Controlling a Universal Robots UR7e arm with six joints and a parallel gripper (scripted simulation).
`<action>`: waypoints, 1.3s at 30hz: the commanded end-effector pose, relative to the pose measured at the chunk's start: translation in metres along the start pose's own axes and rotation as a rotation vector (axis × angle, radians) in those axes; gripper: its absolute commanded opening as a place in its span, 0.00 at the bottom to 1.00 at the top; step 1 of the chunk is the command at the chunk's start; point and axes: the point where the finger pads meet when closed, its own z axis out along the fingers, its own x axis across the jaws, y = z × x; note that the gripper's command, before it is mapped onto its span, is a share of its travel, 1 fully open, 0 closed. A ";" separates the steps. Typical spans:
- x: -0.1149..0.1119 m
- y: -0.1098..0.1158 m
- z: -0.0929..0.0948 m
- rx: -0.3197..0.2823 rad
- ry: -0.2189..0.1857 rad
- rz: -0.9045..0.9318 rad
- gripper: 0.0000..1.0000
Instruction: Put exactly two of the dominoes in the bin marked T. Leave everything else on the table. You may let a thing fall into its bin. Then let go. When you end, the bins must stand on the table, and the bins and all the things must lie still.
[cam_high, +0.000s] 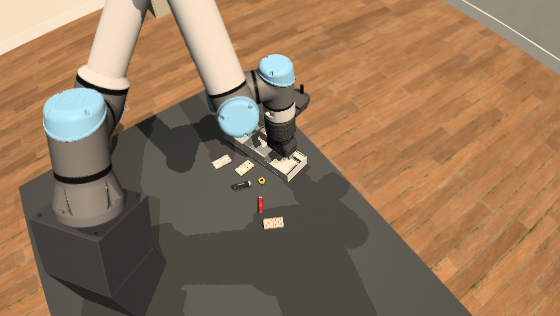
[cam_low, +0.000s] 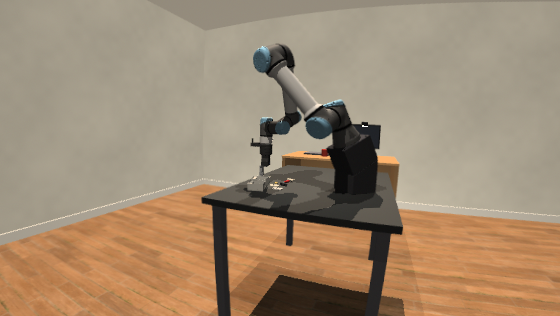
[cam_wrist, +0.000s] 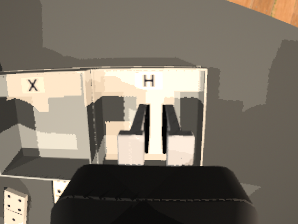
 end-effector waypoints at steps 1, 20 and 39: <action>0.000 0.000 -0.010 0.001 0.000 0.000 0.31; -0.010 0.000 -0.035 0.001 0.000 0.000 0.31; -0.084 0.003 -0.035 0.001 0.000 0.000 0.31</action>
